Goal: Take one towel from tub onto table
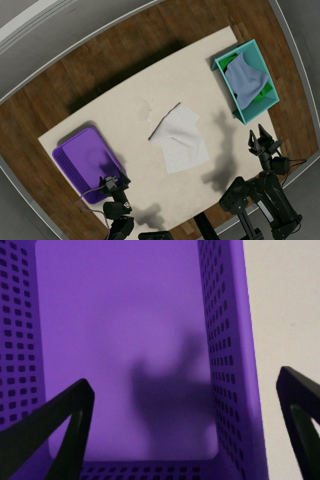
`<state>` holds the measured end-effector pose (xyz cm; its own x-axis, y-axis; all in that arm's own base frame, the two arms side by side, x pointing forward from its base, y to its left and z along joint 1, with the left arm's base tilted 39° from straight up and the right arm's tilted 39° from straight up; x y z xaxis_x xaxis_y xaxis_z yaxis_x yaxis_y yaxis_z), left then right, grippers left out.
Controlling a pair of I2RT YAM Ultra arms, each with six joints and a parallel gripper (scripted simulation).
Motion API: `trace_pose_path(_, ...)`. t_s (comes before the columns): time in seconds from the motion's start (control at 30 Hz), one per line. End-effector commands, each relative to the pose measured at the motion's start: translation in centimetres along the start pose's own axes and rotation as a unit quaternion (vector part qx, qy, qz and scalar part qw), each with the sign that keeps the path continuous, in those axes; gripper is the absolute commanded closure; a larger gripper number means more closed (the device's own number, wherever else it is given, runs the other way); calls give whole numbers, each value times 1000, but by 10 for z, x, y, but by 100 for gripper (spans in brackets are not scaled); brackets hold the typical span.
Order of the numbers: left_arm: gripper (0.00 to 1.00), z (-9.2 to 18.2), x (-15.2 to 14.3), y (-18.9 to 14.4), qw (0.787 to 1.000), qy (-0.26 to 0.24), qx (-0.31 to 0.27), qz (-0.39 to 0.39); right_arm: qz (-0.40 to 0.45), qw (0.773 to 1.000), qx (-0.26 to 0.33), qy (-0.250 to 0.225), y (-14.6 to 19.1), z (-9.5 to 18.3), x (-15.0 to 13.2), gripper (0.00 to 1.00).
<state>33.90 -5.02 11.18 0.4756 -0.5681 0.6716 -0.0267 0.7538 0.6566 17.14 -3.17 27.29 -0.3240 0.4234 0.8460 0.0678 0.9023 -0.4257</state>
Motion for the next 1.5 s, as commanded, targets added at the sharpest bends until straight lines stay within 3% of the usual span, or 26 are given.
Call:
trace_pose_path(0.0, 0, 12, 8, 0, 1000, -28, -6, 0, 6, 1000, 5, -3, 0, 0, 6, 54)
trace_pose_path(0.17, 0, 26, 15, 2, 998, -59, -10, -3, 6, 1000, 5, -3, 0, 0, 6, 54)
trace_pose_path(0.2, 0, 31, 17, 3, 997, -70, -11, -4, 14, 1000, 10, -18, -1, -1, 17, 54)
trace_pose_path(0.67, 0, 92, 53, 12, 976, -216, -31, -21, 16, 1000, 9, -20, -1, -1, 17, 54)
trace_pose_path(0.73, 0, 92, 53, 12, 976, -216, -31, -21, 16, 1000, 9, -20, -1, -1, 17, 54)
trace_pose_path(1.23, 0, 152, 109, 30, 925, -376, -42, -28, 16, 1000, 9, -20, -1, -1, 17, 54)
trace_pose_path(1.33, 0, 154, 111, 29, 923, -381, -47, -33, 16, 1000, 9, -20, -1, -1, 17, 54)
trace_pose_path(1.43, 0, 162, 118, 34, 907, -418, -44, -29, 16, 1000, 9, -20, -1, -1, 17, 54)
trace_pose_path(1.47, 0, 151, 113, 29, 911, -407, -47, -40, 16, 1000, 9, -20, -1, -1, 17, 54)
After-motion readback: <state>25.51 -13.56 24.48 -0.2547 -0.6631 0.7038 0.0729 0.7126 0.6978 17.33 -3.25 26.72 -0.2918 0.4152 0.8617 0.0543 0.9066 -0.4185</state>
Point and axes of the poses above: on each arm, the point where the finger pads meet when closed, its own z axis back along the fingers, its own y axis across the jaws, x = y × z, the point moved 9 cm from there along z, back along the fingers, and after that the axes turned 8 degrees about -z, right-handed, at the moved point
